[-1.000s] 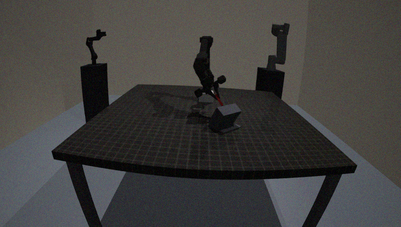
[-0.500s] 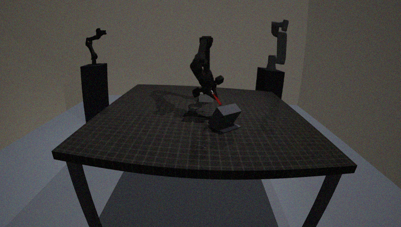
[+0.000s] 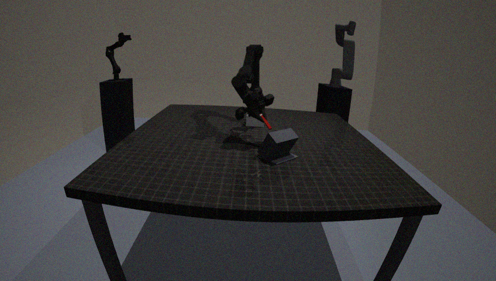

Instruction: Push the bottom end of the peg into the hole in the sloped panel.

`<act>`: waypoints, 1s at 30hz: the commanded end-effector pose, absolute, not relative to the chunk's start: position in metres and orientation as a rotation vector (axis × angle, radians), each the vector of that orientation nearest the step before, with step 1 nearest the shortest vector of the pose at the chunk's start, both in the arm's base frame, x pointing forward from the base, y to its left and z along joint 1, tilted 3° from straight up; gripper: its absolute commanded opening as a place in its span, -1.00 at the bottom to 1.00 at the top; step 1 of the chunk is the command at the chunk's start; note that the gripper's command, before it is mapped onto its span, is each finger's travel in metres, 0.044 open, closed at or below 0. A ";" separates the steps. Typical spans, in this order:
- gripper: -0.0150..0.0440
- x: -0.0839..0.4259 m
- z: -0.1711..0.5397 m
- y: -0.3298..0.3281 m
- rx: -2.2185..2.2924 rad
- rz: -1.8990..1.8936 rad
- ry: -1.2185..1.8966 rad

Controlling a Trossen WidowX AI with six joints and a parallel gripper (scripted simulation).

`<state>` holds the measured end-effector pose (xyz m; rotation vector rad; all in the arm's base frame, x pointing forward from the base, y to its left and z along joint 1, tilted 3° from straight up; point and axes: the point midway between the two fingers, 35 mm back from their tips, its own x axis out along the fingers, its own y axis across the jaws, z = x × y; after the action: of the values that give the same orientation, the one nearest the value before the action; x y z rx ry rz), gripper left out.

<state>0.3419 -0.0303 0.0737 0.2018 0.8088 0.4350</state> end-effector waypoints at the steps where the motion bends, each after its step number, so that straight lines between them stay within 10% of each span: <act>1: -0.49 0.341 0.074 -0.032 0.177 0.448 0.788; 30: -0.49 0.346 0.074 -0.047 -0.025 0.508 0.643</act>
<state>0.3433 -0.0472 0.0749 -0.0103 0.6542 0.5021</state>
